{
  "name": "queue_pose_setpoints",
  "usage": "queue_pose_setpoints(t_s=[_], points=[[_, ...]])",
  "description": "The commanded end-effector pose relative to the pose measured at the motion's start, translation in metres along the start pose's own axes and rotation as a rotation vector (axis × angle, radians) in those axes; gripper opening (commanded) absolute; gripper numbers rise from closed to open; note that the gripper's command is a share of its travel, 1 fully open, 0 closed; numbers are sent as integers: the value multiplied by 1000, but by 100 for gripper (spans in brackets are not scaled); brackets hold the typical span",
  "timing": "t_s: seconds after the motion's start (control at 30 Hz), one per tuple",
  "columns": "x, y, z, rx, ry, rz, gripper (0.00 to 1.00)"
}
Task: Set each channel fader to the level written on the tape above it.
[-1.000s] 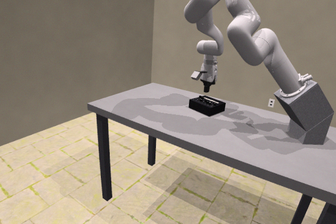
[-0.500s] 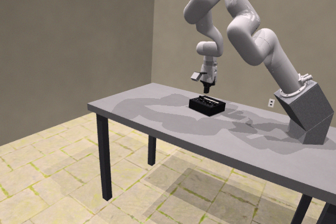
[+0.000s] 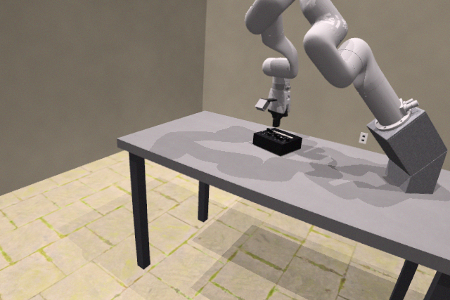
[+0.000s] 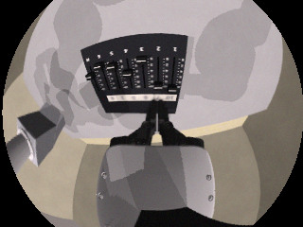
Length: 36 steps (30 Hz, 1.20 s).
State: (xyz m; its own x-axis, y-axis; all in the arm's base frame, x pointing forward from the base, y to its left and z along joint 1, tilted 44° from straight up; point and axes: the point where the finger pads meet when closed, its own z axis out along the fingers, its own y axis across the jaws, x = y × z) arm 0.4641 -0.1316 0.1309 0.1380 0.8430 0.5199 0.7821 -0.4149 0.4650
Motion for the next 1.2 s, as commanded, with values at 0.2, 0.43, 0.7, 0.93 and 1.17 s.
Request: queue_pose_setpoints(t_s=[0.2, 0.43, 0.7, 0.93, 1.17], points=[[0, 1, 4, -3, -1, -1, 0], [0, 1, 6, -3, -1, -1, 0], [0, 1, 7, -3, -1, -1, 0], [0, 1, 7, -3, -1, -1, 0], [0, 1, 7, -3, -1, -1, 0]])
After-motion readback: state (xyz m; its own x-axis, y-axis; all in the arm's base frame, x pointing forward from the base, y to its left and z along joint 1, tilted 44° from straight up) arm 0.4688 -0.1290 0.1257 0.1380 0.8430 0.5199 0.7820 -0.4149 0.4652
